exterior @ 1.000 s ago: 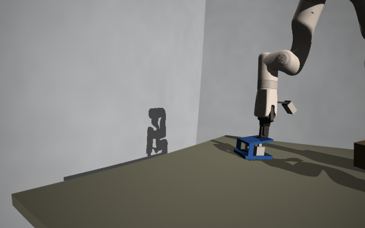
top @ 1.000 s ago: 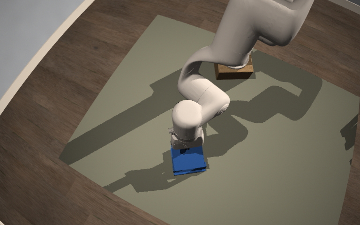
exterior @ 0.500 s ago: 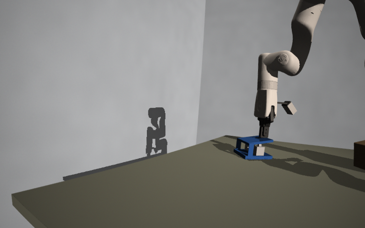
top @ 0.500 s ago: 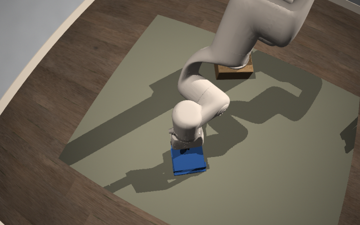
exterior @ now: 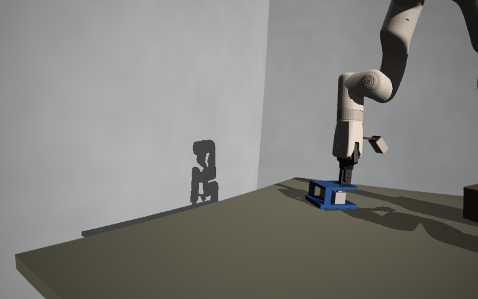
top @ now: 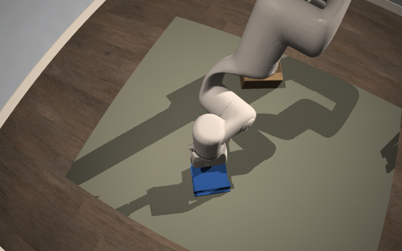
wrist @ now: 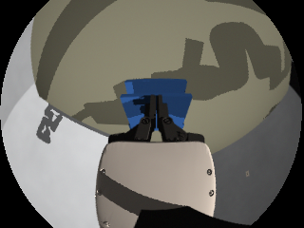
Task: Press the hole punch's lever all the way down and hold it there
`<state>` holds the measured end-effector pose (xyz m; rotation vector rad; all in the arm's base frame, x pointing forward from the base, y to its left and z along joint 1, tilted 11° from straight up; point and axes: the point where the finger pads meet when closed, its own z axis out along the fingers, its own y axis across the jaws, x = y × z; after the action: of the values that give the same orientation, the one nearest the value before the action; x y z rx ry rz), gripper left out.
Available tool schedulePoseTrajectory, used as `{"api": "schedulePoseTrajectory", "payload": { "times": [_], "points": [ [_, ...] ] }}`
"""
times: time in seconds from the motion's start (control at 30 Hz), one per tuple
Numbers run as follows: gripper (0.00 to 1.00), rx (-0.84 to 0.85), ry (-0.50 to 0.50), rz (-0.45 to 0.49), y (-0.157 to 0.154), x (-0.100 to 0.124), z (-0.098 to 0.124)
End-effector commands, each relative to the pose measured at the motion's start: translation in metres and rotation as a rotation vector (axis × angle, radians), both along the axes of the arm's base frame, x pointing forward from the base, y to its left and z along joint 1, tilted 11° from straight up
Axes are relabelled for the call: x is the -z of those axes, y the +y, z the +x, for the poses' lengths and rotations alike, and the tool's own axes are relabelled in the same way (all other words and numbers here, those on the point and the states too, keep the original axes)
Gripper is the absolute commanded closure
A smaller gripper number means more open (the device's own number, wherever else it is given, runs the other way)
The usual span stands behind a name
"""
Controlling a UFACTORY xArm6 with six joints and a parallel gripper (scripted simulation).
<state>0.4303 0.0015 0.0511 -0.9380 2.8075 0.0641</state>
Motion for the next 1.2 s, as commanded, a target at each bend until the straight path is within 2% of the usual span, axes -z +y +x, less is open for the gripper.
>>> {"api": "schedulePoseTrajectory", "payload": {
  "times": [0.0, 1.17],
  "points": [
    [1.00, 0.000, -0.003, 0.000, 0.0002, -0.0003, 0.0011],
    [1.00, 0.000, -0.003, 0.000, 0.0005, 0.0035, 0.0017]
  ]
}}
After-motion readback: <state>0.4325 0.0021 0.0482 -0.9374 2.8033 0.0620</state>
